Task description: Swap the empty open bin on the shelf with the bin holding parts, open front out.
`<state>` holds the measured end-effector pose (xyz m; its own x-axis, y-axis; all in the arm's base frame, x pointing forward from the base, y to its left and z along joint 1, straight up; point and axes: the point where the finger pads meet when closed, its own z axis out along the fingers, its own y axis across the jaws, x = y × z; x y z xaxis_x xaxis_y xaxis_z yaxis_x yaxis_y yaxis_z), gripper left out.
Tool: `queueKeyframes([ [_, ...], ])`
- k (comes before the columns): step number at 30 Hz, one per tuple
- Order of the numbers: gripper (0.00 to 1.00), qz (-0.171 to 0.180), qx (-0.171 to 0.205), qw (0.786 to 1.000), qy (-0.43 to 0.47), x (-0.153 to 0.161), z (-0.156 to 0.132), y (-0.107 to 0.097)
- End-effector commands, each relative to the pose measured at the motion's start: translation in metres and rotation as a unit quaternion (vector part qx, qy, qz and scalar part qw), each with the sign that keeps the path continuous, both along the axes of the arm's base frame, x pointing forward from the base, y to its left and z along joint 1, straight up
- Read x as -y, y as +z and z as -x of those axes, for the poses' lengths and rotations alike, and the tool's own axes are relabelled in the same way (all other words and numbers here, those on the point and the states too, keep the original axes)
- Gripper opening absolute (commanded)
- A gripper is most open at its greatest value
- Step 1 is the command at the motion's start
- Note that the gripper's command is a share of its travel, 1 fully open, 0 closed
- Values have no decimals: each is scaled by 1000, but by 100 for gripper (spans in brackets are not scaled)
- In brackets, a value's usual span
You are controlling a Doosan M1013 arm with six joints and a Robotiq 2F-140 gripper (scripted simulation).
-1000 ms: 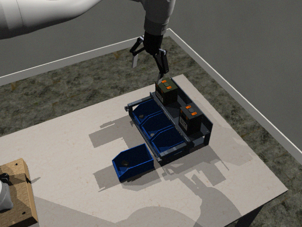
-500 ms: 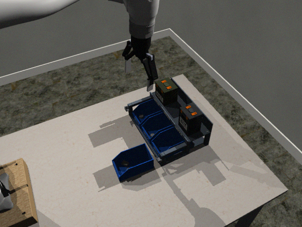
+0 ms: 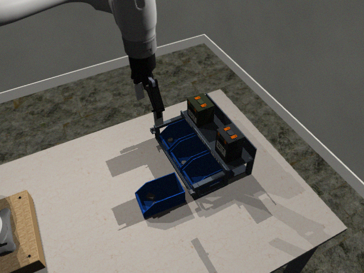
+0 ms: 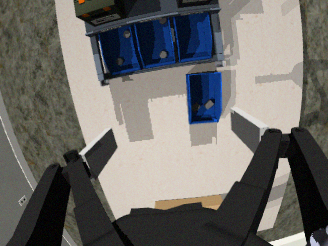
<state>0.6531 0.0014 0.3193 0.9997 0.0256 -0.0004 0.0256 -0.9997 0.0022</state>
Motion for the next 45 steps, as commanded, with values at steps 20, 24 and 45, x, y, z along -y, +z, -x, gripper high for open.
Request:
queueKeyframes([
  [20, 100, 57, 29, 939, 338, -5, -27, -46],
  [24, 100, 72, 31, 907, 413, -8, -33, -56],
  [45, 100, 139, 19, 681, 718, -26, -60, -98],
])
